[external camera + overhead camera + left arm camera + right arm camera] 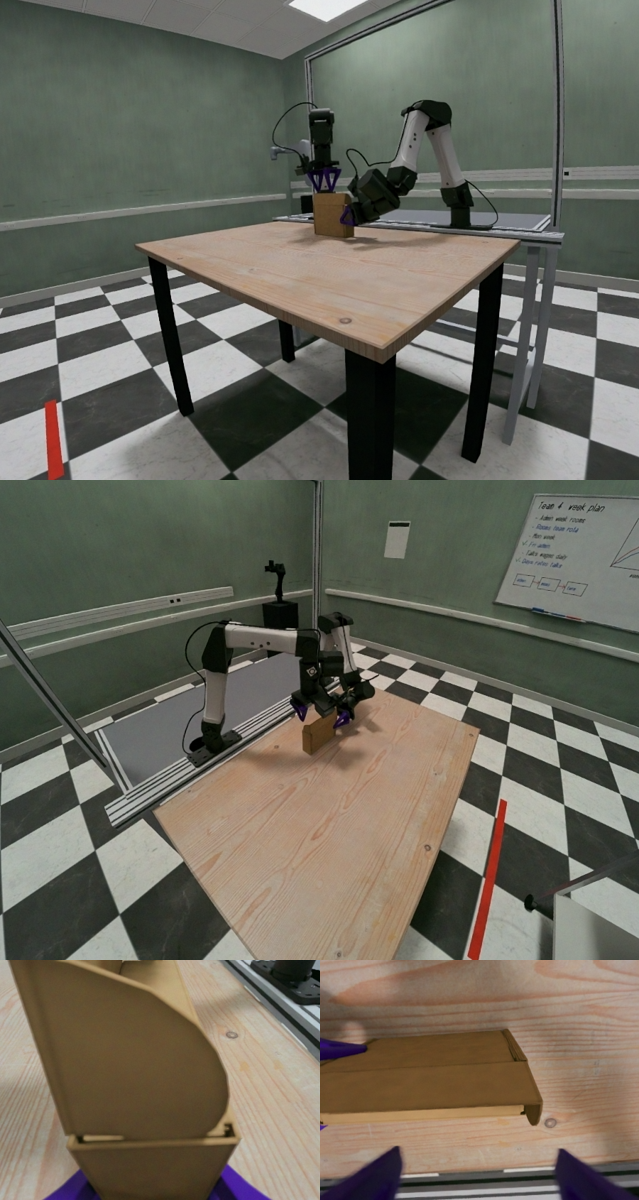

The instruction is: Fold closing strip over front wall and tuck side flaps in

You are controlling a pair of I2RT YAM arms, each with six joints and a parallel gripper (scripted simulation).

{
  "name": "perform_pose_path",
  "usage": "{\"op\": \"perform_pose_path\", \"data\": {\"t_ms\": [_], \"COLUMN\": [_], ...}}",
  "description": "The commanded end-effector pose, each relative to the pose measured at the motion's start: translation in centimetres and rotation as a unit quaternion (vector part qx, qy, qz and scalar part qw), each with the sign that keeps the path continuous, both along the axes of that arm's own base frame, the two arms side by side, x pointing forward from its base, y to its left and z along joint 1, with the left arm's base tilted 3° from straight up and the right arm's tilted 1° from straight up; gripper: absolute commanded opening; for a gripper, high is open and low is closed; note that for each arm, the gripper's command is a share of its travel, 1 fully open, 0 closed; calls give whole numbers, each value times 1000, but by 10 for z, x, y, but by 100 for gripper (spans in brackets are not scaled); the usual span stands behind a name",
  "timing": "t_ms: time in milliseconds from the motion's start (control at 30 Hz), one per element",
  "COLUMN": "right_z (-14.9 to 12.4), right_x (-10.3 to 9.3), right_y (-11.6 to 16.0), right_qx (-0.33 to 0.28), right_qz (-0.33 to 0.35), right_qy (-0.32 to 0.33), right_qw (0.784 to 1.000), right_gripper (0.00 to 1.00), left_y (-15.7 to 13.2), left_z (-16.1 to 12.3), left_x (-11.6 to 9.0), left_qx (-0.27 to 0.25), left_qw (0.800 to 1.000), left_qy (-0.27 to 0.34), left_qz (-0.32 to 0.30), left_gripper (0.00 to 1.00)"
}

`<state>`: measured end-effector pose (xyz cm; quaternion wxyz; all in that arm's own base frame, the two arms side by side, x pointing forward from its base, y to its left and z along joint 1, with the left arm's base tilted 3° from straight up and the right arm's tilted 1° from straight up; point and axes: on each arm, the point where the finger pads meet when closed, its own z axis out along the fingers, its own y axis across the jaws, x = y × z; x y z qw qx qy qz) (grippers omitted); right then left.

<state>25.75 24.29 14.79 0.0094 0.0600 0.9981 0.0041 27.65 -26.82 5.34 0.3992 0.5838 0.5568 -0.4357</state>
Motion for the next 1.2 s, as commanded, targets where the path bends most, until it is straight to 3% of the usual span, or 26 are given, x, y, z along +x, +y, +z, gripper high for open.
{"op": "perform_pose_path", "data": {"t_ms": [0,700,833,933,1167], "right_z": [8,5,-21,-12,-43], "right_x": [-7,-2,-3,-3,2], "right_y": [-15,-71,-68,-69,-72], "right_qx": [-5,3,-8,3,-10], "right_qz": [30,42,46,45,41], "right_qy": [5,-6,13,-6,15], "right_qw": [1000,999,999,999,999], "right_gripper": [1,1,1,1,1], "left_y": [3,3,3,3,3], "left_z": [-11,-11,-11,-11,-11], "left_x": [-2,-2,-2,-2,-2], "left_qx": [8,8,8,8,8], "left_qw": [1000,1000,1000,1000,1000], "left_qy": [13,13,13,13,13], "left_qz": [8,8,8,8,8], "left_gripper": [45,45,45,45,45]}}
